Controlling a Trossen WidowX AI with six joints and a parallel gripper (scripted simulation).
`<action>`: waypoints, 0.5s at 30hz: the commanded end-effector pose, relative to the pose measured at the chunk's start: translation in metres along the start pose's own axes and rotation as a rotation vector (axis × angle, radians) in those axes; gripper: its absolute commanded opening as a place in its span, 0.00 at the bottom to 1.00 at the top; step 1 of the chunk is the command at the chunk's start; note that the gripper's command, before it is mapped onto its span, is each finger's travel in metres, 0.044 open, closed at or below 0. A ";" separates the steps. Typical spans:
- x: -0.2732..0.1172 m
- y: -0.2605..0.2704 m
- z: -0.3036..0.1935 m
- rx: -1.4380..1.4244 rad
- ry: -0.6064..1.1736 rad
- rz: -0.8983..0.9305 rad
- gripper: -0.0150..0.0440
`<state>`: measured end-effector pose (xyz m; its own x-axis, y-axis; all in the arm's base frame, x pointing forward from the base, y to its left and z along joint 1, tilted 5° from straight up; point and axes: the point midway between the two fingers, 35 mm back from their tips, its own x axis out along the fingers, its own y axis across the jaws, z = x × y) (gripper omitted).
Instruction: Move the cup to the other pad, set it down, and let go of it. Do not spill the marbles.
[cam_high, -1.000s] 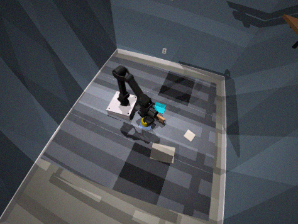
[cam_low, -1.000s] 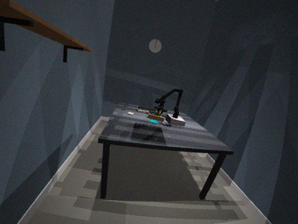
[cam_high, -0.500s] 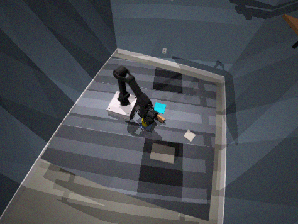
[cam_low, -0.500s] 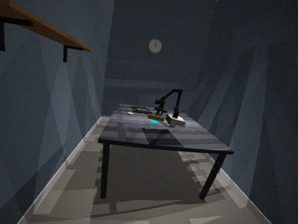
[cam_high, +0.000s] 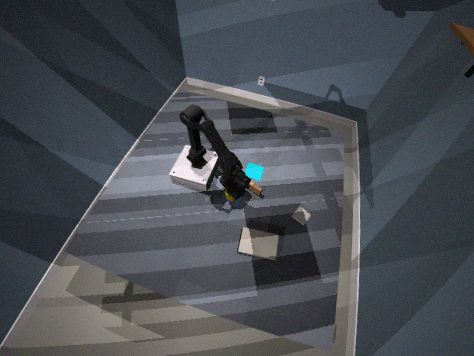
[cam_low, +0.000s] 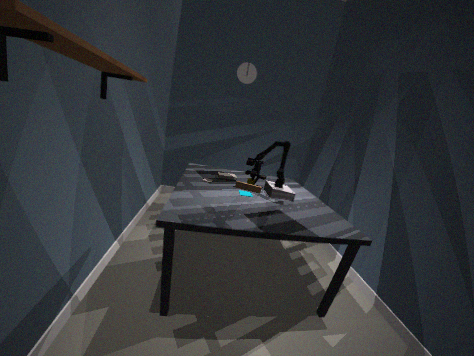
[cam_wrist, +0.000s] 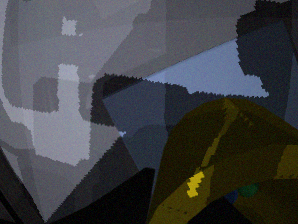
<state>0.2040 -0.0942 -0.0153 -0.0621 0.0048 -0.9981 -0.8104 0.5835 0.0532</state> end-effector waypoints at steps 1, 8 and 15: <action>0.000 0.000 0.000 0.000 0.000 -0.001 0.32; -0.001 0.000 0.000 0.000 0.000 -0.001 0.25; -0.019 -0.003 0.001 -0.001 0.001 0.000 0.25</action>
<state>0.2010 -0.0926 -0.0099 -0.0822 0.0138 -0.9965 -0.8098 0.5819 0.0749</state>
